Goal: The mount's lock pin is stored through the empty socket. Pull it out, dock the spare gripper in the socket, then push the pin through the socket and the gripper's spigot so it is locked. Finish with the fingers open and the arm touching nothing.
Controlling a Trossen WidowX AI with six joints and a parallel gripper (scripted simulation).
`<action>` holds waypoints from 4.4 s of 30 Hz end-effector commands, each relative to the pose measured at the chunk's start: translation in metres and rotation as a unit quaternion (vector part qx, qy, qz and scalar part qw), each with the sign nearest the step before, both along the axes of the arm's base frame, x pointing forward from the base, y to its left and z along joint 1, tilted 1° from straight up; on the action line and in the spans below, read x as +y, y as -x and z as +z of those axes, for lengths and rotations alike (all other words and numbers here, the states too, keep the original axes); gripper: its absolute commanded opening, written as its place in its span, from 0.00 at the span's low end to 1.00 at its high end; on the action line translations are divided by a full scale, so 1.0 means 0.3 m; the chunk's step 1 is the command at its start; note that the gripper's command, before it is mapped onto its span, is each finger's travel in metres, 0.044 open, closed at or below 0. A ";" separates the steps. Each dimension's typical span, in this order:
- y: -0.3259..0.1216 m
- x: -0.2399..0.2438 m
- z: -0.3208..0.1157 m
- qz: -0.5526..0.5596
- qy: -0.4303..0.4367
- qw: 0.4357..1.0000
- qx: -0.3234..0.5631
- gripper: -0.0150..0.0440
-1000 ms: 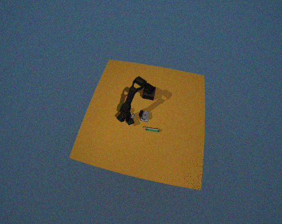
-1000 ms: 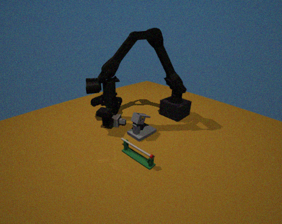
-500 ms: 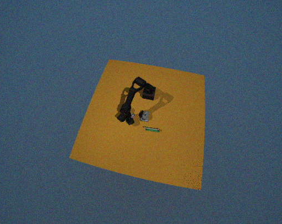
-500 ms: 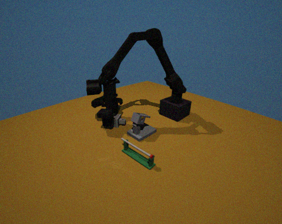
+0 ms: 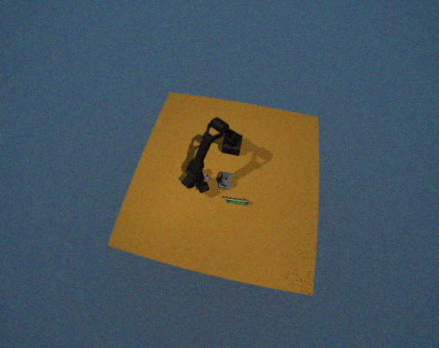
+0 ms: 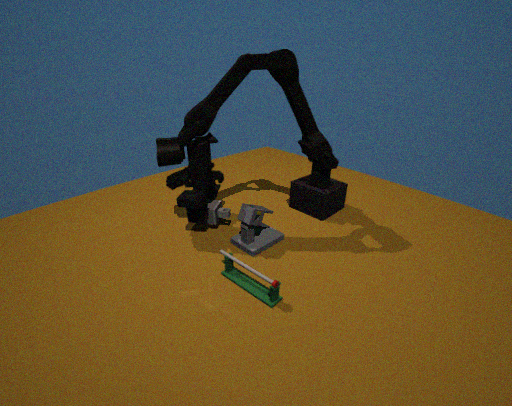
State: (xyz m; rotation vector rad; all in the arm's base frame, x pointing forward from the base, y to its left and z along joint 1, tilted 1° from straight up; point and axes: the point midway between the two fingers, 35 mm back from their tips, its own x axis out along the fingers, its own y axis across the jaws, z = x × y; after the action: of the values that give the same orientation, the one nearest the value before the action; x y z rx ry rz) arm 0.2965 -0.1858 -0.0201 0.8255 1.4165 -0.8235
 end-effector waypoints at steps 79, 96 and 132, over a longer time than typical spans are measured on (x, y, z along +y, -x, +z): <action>0.038 0.046 0.091 -0.777 0.001 0.630 -0.006 0.25; 0.050 0.058 0.093 -0.890 0.000 0.455 -0.004 0.25; 0.066 0.073 -0.020 -0.960 0.000 0.279 -0.002 0.25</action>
State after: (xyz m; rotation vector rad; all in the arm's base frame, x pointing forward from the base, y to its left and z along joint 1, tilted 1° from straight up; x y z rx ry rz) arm 0.2755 -0.1635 -0.0242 2.4292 -0.6072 -2.4248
